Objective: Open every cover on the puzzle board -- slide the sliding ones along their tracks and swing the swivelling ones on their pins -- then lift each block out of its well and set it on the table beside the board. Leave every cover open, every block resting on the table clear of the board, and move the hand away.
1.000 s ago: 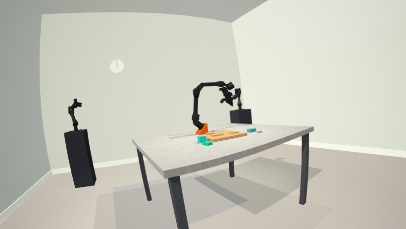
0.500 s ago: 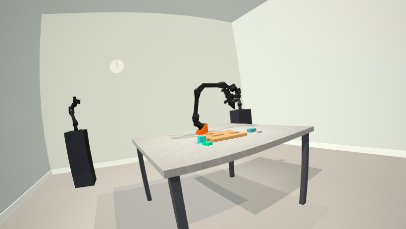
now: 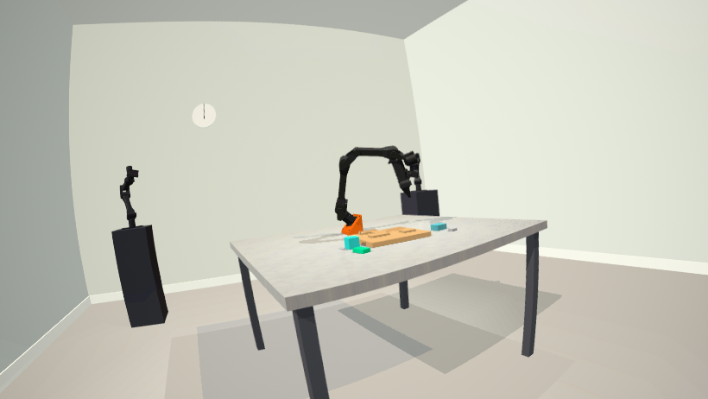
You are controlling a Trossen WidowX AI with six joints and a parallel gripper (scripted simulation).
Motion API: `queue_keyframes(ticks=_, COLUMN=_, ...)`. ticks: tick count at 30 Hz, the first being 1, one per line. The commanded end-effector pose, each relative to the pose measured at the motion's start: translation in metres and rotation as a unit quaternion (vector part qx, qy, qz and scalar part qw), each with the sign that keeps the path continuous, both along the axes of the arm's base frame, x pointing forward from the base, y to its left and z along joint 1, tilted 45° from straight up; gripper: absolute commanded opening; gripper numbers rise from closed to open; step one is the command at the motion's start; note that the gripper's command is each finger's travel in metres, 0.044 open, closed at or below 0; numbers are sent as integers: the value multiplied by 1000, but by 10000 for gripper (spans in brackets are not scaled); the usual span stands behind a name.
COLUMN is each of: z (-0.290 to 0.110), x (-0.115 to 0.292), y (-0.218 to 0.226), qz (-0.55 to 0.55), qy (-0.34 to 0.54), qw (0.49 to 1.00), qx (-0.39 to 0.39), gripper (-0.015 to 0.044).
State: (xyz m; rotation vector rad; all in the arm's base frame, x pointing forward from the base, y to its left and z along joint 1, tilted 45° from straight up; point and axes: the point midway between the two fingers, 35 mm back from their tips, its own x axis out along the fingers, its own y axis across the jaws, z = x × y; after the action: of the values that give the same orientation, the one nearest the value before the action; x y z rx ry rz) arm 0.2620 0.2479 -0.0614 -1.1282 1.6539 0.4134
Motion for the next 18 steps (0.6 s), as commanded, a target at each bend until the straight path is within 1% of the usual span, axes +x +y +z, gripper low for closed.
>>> queue_keyframes(ticks=1, z=1, x=16, y=-19, qz=-68, qy=-36, qw=997, qx=-18, gripper=0)
queue_keyframes(ticks=9, z=5, x=43, y=-55, qz=-182, qy=-109, qw=976, qx=-53, gripper=0)
queue_keyframes(ticks=18, z=10, x=68, y=-98, qz=-301, qy=-193, qw=929, qx=-93, gripper=0)
